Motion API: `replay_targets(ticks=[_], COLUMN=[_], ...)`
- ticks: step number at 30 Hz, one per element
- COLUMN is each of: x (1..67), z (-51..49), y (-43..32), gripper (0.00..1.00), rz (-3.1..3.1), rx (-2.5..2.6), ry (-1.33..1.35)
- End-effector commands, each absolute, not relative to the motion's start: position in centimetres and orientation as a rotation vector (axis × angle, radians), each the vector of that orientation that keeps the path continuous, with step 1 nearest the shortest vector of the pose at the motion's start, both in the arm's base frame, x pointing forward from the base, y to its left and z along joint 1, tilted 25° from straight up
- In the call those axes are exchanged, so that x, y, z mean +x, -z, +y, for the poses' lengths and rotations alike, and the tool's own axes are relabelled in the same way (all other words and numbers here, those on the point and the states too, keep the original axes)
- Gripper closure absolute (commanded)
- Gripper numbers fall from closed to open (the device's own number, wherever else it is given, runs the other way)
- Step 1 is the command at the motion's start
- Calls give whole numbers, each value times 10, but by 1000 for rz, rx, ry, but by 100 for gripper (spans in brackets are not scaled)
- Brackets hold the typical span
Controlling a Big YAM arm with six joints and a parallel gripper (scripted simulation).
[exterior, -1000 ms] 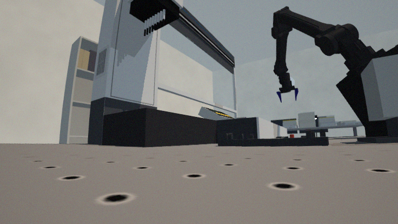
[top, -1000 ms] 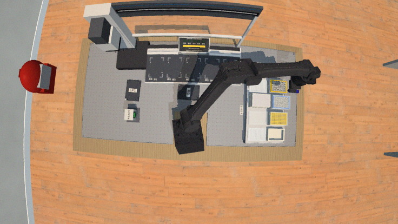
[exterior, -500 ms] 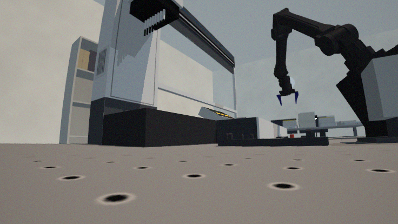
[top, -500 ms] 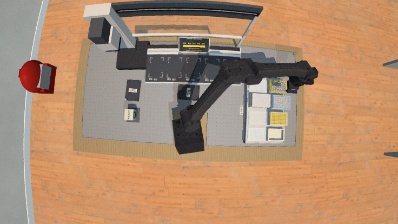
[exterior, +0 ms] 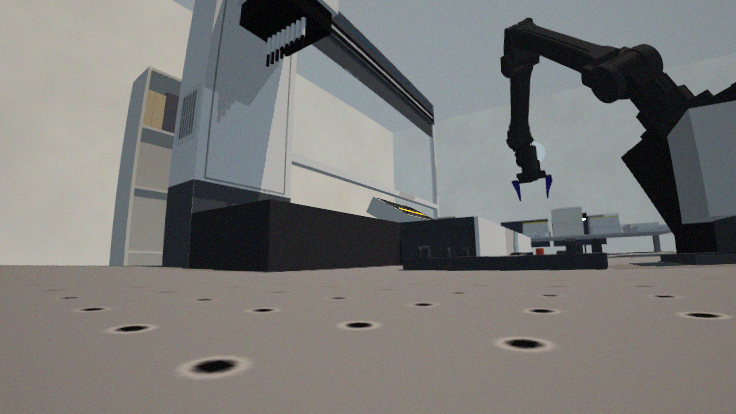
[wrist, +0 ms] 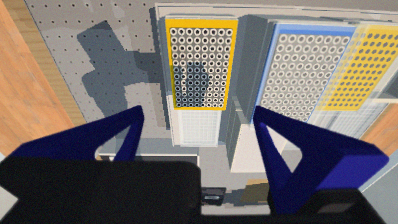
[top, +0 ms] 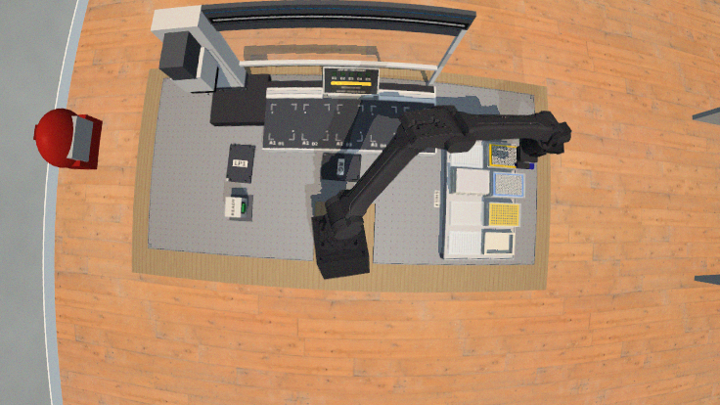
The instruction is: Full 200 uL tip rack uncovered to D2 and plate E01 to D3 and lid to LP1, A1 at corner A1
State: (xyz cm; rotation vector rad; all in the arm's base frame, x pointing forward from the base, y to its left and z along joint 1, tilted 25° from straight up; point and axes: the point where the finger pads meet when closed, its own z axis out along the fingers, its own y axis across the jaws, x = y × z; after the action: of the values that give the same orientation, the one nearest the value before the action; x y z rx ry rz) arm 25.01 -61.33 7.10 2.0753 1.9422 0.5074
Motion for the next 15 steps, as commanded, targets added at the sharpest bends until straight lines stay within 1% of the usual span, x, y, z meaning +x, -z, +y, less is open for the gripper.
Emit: replay_targets(ticks=[1, 6, 8, 9, 12, 15], x=[245, 260, 260, 245, 249, 262], z=[-621, -615, -615, -623, -620, -615], y=[-77, -65, -65, -82, -54, -48], gripper=[0, 0, 0, 0, 0, 0], rz=[1908, 1931, 1931, 1894, 1909, 1930], rx=[2080, 2069, 2069, 2068, 2092, 2079], ry=[-479, -489, -489, -461, -489, -495])
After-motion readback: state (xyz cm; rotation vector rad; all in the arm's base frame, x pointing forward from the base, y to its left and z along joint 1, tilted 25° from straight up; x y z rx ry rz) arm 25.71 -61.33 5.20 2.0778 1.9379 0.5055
